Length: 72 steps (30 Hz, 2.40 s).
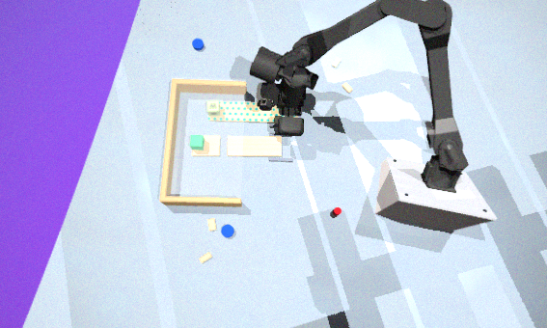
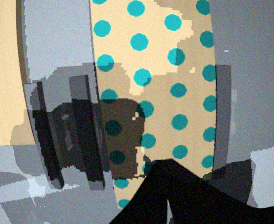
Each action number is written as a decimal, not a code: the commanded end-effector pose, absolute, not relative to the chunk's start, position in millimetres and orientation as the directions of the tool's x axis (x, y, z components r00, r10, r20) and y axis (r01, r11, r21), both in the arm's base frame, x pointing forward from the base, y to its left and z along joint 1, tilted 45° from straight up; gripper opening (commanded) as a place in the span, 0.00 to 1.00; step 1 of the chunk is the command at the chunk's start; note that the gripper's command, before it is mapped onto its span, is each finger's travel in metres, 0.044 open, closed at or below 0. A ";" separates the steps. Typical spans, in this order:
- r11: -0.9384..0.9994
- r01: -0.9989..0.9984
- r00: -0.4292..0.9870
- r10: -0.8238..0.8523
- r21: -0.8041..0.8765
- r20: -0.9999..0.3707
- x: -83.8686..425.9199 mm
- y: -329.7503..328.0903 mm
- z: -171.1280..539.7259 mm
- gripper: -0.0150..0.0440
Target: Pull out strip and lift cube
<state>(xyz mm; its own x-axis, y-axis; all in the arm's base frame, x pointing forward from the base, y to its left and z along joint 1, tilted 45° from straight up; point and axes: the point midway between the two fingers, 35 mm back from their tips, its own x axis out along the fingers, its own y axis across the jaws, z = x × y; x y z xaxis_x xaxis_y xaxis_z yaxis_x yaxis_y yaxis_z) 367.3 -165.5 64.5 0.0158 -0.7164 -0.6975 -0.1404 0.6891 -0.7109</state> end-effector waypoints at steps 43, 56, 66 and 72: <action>0.694 -0.148 -0.010 -0.714 -0.705 -0.700 292.4 -177.7 66.0 0.25; 0.694 -0.148 -0.011 -0.714 -0.705 -0.700 274.1 -179.4 67.8 0.25; 0.694 -0.149 -0.012 -0.714 -0.705 -0.700 259.9 -180.7 69.3 0.25; 0.694 -0.149 -0.012 -0.714 -0.705 -0.700 250.9 -181.6 70.2 0.25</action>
